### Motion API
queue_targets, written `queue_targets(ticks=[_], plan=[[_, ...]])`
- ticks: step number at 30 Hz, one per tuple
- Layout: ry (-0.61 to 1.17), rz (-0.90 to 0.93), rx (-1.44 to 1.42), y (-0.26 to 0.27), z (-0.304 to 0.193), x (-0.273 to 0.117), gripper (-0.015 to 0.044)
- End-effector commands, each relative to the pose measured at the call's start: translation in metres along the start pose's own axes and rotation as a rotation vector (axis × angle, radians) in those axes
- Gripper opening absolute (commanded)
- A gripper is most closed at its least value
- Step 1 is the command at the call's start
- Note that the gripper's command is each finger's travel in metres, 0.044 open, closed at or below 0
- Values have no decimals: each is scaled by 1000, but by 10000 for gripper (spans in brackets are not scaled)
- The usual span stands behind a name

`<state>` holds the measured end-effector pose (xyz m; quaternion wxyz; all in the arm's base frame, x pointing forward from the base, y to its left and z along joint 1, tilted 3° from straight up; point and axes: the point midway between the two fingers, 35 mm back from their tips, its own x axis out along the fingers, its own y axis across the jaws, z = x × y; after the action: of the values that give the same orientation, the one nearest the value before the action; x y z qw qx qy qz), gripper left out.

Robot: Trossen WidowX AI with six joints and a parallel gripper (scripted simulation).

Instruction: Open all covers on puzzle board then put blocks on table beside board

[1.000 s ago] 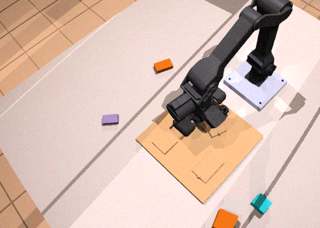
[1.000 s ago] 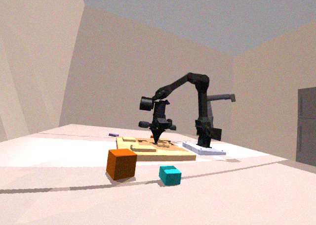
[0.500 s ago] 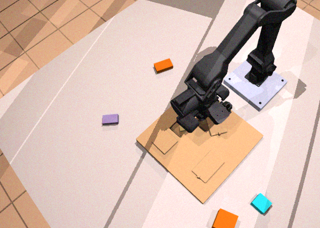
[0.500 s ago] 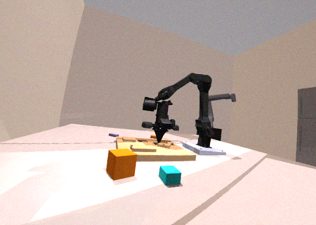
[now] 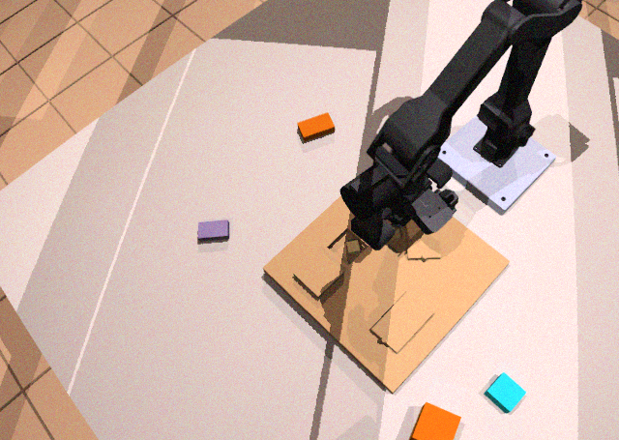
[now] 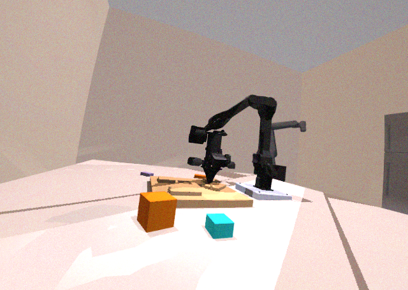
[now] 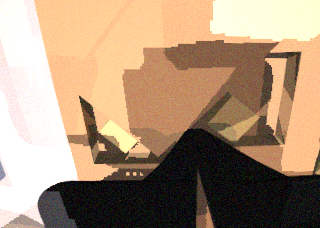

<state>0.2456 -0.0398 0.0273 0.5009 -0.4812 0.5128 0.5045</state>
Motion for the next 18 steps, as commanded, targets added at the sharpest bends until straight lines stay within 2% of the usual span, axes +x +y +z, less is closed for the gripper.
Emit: queue_targets(ticks=[1, 18], plan=[[0, -5, 0, 3, 2, -1, 0], [-1, -4, 0, 21, 11, -1, 0]])
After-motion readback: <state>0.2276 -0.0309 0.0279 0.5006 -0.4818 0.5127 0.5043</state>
